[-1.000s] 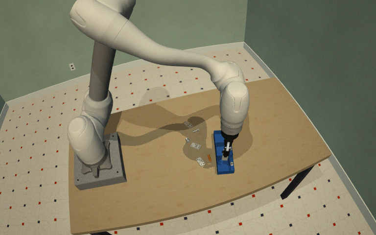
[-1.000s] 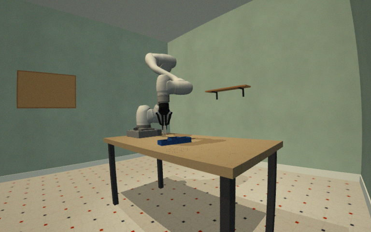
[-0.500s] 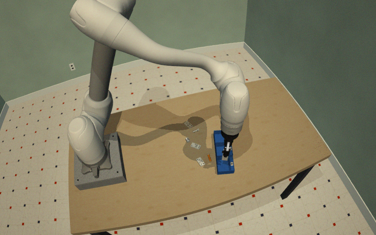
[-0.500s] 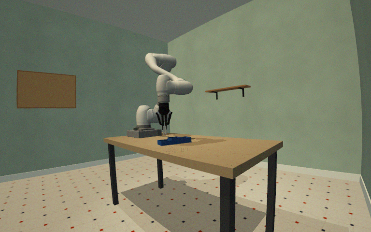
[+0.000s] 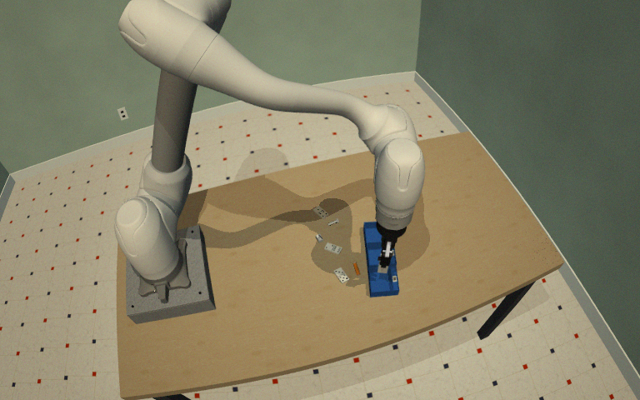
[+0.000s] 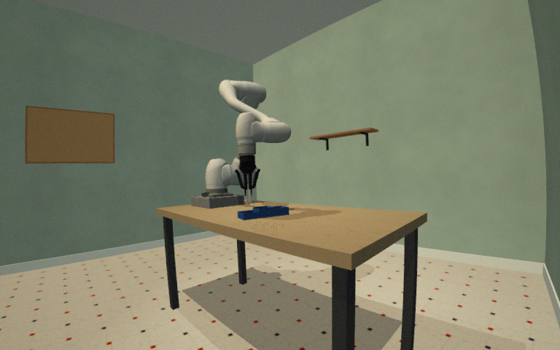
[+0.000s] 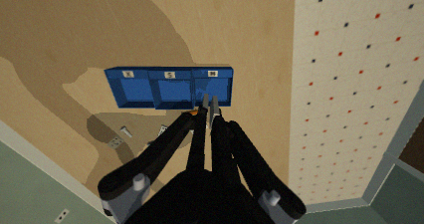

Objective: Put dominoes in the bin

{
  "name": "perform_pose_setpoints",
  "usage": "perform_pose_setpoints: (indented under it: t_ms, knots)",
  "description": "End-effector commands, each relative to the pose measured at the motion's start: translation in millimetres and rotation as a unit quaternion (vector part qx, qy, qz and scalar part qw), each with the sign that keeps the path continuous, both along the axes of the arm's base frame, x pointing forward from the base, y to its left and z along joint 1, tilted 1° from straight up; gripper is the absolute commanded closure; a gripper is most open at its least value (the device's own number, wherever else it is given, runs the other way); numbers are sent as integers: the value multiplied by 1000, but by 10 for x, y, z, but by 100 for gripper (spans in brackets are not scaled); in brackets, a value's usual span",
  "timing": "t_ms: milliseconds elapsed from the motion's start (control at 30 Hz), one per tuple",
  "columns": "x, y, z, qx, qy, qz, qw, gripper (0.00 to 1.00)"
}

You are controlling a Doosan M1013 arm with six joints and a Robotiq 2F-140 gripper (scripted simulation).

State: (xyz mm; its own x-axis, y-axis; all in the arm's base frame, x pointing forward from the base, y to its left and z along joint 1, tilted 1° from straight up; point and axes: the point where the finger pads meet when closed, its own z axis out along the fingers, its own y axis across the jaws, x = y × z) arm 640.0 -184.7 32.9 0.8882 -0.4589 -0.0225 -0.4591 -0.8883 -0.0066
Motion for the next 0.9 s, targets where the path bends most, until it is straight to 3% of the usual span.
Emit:
perform_pose_setpoints:
  t_ms: [0, 233, 867]
  knots:
    - [57, -41, 3, -3, -4, 2, 1000, 95]
    - [57, -41, 3, -3, -4, 2, 1000, 95]
    - [53, -36, -450, -3, -4, 2, 1000, 95]
